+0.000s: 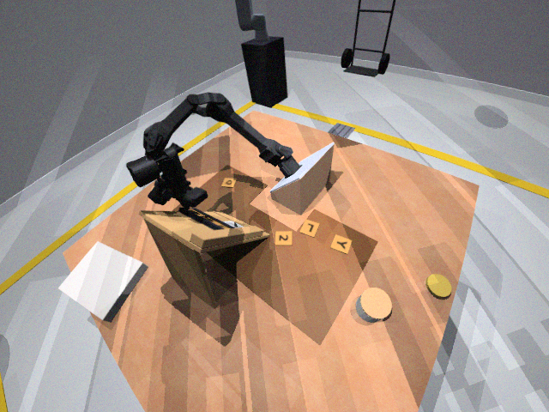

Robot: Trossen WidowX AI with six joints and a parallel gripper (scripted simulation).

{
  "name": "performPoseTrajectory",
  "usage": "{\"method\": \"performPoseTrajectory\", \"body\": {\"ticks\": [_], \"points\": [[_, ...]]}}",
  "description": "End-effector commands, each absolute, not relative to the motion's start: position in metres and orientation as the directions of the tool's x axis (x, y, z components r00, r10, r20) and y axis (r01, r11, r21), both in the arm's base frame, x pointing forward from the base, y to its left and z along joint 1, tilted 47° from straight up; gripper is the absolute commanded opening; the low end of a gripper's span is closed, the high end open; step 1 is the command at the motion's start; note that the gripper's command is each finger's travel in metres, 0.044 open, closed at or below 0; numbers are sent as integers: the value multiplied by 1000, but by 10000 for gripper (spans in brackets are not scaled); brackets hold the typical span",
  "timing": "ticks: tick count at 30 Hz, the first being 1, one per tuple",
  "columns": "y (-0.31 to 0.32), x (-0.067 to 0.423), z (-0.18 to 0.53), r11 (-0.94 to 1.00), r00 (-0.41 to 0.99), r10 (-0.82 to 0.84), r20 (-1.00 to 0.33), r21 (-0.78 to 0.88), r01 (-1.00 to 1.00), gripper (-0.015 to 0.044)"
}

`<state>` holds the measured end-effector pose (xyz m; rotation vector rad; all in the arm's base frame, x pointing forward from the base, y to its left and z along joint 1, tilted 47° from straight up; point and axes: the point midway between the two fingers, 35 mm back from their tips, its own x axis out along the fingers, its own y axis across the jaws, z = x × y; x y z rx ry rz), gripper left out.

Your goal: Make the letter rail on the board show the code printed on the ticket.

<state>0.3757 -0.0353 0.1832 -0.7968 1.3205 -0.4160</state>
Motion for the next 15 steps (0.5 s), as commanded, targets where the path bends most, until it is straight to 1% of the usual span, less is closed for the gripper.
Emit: {"method": "performPoseTrajectory", "body": {"ticks": [1,15], "points": [[-35,376,184,675,233,-683,-692,-720,-162,0],[-31,372,178,675,233,-683,-693,-720,-162,0]]}}
